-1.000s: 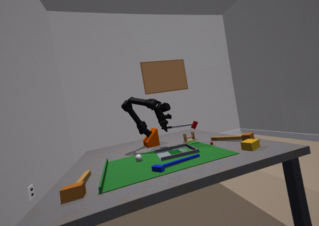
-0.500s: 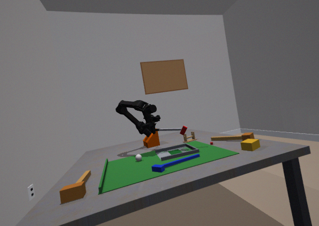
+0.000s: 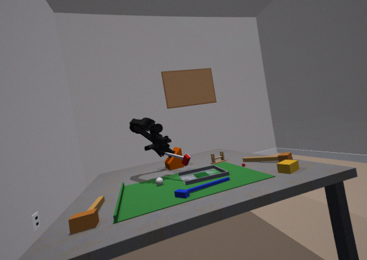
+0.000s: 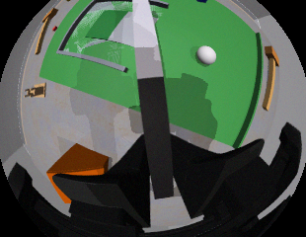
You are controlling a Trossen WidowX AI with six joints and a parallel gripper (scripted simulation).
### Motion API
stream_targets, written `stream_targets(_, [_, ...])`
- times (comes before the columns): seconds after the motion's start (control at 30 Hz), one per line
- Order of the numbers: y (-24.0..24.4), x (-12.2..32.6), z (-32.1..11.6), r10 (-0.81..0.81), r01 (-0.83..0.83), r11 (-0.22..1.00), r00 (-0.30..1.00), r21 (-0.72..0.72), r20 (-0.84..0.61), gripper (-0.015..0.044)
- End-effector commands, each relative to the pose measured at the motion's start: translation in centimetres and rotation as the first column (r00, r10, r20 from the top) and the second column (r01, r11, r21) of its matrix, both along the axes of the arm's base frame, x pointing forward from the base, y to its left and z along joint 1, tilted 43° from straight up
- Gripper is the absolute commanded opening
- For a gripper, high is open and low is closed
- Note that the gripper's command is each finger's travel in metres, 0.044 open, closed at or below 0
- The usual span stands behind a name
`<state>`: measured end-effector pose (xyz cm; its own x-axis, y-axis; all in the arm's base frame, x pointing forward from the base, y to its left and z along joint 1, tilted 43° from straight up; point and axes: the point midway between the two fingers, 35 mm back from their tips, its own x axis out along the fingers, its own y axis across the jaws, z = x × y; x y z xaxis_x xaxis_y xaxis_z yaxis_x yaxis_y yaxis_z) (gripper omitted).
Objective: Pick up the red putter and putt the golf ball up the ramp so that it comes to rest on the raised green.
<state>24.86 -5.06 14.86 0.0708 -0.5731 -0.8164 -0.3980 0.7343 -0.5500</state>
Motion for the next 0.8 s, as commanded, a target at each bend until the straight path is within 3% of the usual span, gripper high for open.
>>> stream_targets(0.0, [-1.9,-1.5,2.0,-0.103,0.105,0.994,0.991,-0.016,0.087,0.0000])
stream_targets(0.47, [-6.7,-7.9,6.8,-0.406,0.436,0.899,0.857,-0.028,0.318,0.0000])
stream_targets(0.77, [-7.0,-8.3,6.8,-0.418,0.451,0.892,0.847,-0.027,0.329,0.0000])
